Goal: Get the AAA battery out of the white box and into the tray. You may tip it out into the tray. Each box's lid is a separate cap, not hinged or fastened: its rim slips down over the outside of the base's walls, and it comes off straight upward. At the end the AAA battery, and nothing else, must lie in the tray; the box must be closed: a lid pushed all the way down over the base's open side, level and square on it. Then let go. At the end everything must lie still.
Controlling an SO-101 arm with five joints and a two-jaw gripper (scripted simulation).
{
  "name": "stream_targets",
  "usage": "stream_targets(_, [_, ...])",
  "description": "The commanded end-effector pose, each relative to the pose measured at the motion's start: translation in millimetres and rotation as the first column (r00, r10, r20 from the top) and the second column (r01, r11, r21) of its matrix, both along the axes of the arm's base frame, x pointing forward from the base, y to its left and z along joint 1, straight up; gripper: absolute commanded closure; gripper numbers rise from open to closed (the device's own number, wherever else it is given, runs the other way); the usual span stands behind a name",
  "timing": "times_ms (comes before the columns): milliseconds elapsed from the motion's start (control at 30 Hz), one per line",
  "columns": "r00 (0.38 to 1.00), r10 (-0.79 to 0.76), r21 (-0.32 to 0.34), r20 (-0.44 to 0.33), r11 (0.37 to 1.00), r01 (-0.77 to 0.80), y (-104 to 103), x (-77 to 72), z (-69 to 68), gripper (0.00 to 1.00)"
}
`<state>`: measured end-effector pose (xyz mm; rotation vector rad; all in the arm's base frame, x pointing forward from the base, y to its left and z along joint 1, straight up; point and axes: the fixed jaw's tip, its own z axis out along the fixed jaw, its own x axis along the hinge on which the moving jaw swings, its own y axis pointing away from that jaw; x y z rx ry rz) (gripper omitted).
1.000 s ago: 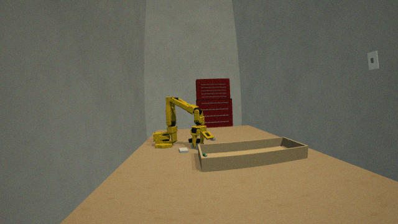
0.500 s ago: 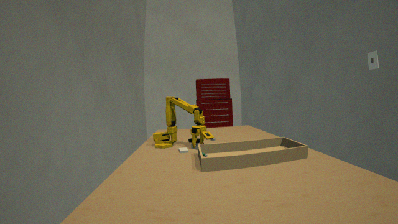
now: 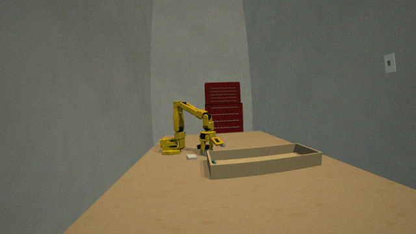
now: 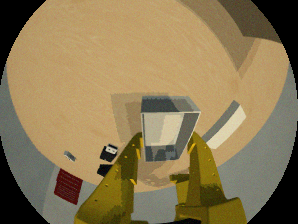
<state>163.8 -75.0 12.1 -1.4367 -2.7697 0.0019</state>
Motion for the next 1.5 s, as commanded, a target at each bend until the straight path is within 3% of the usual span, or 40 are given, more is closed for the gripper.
stream_targets(0, [1.0, -0.003, -0.009, 0.02, 1.0, 0.003, 0.1, 3.3, 1.6, 0.77])
stream_targets(967, [1.0, -0.003, -0.009, 0.02, 1.0, 0.003, 0.0, 3.4, 2.2, 0.72])
stream_targets(1467, [1.0, -0.003, -0.009, 0.02, 1.0, 0.003, -0.9, 5.2, 18.2, 0.72])
